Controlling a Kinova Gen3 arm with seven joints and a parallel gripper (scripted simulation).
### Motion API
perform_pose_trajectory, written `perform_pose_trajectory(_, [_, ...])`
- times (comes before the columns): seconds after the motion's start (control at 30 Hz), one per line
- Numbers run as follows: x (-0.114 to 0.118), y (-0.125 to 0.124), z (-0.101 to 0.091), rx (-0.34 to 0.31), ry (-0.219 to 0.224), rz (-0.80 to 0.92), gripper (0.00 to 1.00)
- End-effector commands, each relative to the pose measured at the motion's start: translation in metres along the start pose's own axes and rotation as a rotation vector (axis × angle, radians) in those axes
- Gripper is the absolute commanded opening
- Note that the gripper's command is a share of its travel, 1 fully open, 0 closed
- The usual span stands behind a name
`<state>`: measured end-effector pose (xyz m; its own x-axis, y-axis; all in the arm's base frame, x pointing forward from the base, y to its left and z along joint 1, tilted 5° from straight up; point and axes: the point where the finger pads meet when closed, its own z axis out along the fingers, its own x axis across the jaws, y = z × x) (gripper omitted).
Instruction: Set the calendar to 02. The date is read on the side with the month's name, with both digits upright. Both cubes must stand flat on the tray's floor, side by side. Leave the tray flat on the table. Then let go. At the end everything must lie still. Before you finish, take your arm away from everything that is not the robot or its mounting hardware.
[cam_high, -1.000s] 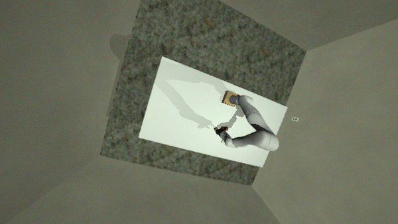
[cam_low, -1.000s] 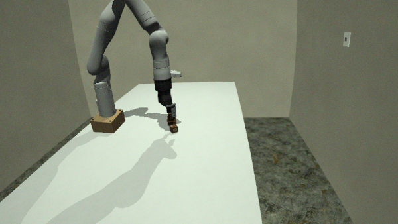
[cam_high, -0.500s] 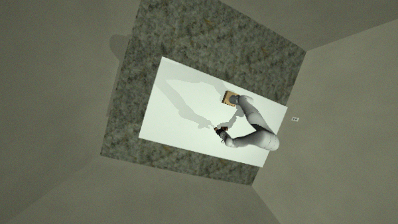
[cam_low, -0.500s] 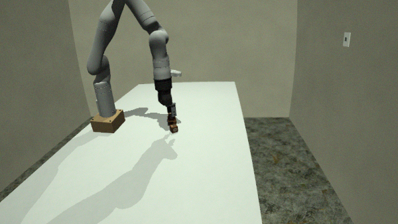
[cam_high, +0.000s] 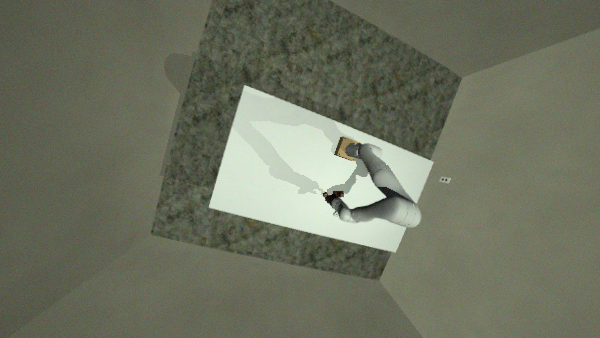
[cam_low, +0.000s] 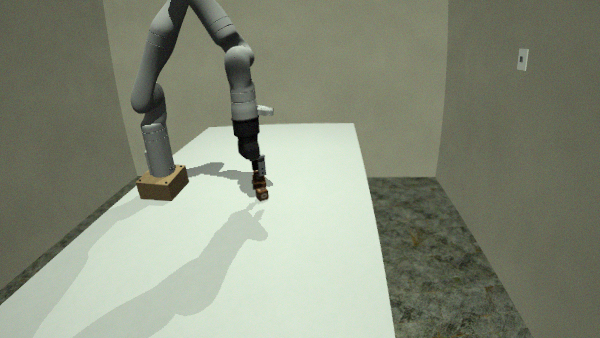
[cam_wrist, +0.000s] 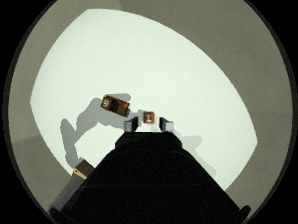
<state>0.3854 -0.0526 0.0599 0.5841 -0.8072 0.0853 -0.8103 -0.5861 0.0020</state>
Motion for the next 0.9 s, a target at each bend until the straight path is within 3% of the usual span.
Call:
perform_pose_trajectory(0.0, [0.000,0.000,-0.001,0.001,0.001,0.000,0.90])
perform_pose_trajectory(0.87, [0.000,0.000,0.011,0.001,0.001,0.000,0.90])
